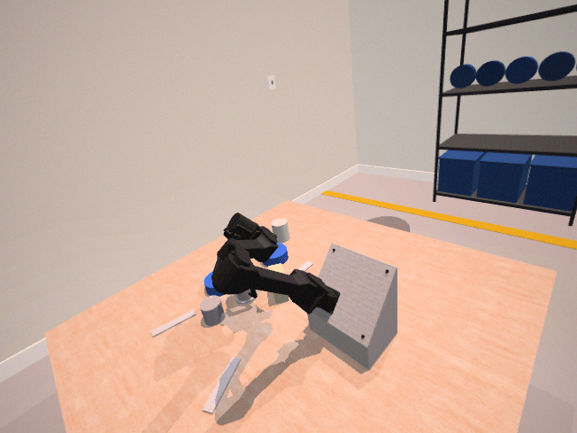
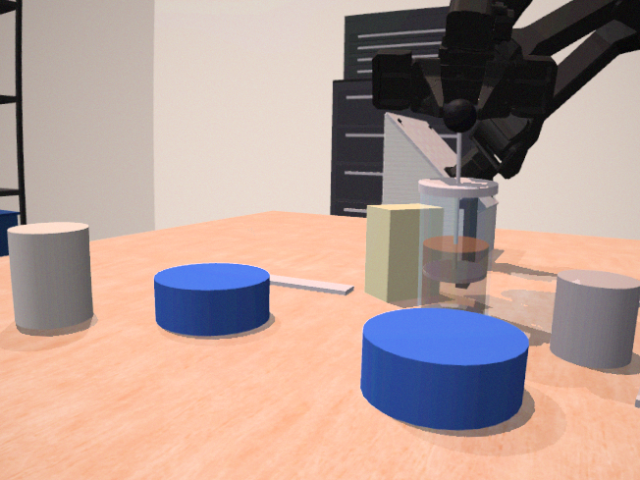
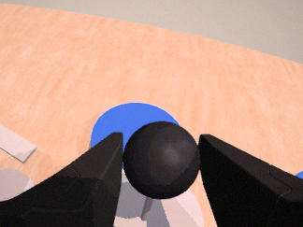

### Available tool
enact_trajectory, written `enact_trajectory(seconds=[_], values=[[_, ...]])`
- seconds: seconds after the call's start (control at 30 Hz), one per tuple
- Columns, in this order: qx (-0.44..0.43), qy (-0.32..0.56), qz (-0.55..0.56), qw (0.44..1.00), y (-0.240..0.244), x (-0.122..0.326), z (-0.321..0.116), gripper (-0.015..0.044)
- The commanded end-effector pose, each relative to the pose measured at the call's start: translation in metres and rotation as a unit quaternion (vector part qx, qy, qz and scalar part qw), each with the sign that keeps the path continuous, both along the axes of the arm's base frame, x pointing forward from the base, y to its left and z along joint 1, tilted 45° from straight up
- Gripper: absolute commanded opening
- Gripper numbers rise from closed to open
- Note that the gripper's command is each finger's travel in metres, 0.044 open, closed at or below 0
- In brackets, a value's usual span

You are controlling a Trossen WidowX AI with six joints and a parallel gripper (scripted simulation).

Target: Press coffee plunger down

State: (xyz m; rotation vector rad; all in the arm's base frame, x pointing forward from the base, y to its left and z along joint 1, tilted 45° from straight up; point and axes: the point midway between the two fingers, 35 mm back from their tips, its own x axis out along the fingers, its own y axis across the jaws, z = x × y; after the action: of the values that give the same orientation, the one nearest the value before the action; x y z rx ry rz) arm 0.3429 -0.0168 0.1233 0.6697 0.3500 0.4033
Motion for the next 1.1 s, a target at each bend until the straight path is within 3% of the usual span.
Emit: enact_trajectory(seconds=[0.0,1.07], values=[[0.012,0.025,0.011,1.0,0.015,-0.005,-0.019,0.0124],[0.014,0.022,0.011,1.0,0.023,0.008,-0.024,0.0124]])
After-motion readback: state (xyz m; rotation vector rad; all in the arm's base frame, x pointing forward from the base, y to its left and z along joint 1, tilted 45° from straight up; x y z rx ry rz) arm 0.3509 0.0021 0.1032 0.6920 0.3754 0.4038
